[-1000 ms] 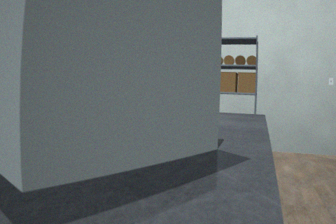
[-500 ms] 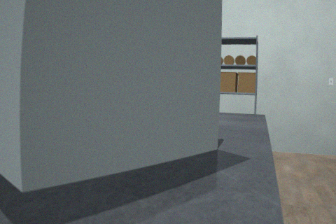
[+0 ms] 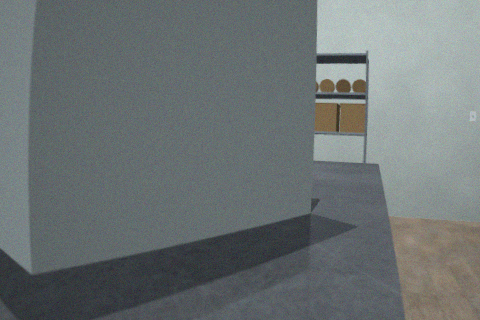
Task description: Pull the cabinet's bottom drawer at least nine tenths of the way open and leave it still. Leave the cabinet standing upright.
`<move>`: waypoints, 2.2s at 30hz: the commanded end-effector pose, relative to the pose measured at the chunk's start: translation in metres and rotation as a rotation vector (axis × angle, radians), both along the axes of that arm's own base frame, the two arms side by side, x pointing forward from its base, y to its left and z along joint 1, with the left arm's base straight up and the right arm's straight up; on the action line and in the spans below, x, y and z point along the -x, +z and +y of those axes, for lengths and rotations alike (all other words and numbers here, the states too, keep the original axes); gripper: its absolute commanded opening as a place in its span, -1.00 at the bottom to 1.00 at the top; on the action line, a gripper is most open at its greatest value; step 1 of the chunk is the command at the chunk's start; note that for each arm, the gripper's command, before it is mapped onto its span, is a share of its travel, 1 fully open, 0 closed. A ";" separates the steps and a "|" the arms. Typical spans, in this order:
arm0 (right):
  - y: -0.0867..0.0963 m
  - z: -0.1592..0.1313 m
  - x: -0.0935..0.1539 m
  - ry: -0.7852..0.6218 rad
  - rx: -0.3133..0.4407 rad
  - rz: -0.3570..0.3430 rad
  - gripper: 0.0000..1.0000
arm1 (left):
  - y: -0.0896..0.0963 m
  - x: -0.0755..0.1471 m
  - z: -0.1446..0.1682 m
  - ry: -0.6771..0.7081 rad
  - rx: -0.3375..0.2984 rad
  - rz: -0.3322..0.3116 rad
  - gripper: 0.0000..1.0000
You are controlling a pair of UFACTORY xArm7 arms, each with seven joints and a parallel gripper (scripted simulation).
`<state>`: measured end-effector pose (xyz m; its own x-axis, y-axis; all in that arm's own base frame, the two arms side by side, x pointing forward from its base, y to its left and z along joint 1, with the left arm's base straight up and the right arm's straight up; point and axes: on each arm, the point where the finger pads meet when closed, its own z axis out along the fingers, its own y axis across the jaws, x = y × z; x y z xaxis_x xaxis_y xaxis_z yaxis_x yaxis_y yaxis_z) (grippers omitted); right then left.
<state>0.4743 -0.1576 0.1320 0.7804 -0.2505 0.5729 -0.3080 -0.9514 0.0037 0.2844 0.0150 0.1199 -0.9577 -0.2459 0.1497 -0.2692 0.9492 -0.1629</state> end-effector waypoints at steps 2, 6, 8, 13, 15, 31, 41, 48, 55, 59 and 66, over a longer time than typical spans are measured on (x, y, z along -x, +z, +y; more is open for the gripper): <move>-0.002 0.000 -0.001 0.002 -0.002 -0.006 0.20 | 0.001 -0.001 0.000 0.000 0.000 -0.003 1.00; -0.005 0.000 -0.001 0.002 -0.001 -0.006 0.20 | 0.001 -0.001 0.000 0.000 0.000 -0.003 1.00; -0.007 0.000 -0.001 0.002 -0.002 -0.006 0.20 | 0.001 -0.001 0.000 0.000 0.000 -0.003 1.00; -0.011 0.000 -0.001 0.002 -0.002 -0.005 0.20 | 0.001 -0.001 0.000 0.000 0.000 -0.003 1.00; -0.011 0.000 -0.001 0.002 -0.002 -0.005 0.20 | 0.001 -0.001 0.000 0.000 0.000 -0.003 1.00; -0.040 0.000 -0.001 0.002 -0.001 -0.005 0.20 | 0.001 -0.001 0.000 0.000 0.000 -0.003 1.00; -0.063 0.000 -0.001 0.002 -0.001 -0.005 0.20 | 0.001 -0.001 0.000 0.000 0.000 -0.003 1.00; -0.073 0.000 -0.001 0.002 -0.002 -0.005 0.20 | 0.001 -0.001 0.000 0.000 0.000 -0.003 1.00; -0.078 0.000 -0.001 0.002 -0.002 -0.005 0.20 | 0.001 -0.001 0.000 0.000 0.000 -0.003 1.00; -0.080 0.000 -0.001 0.002 -0.002 -0.005 0.20 | 0.001 -0.001 0.000 0.000 0.000 -0.003 1.00; -0.081 0.000 -0.001 0.002 -0.002 -0.005 0.20 | 0.001 -0.001 0.000 0.000 0.000 -0.003 1.00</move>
<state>0.4742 -0.1576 0.0492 0.7804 -0.2503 0.5730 -0.3058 -0.9521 0.0005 0.2844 0.0150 0.1199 -0.9577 -0.2459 0.1497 -0.2692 0.9492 -0.1629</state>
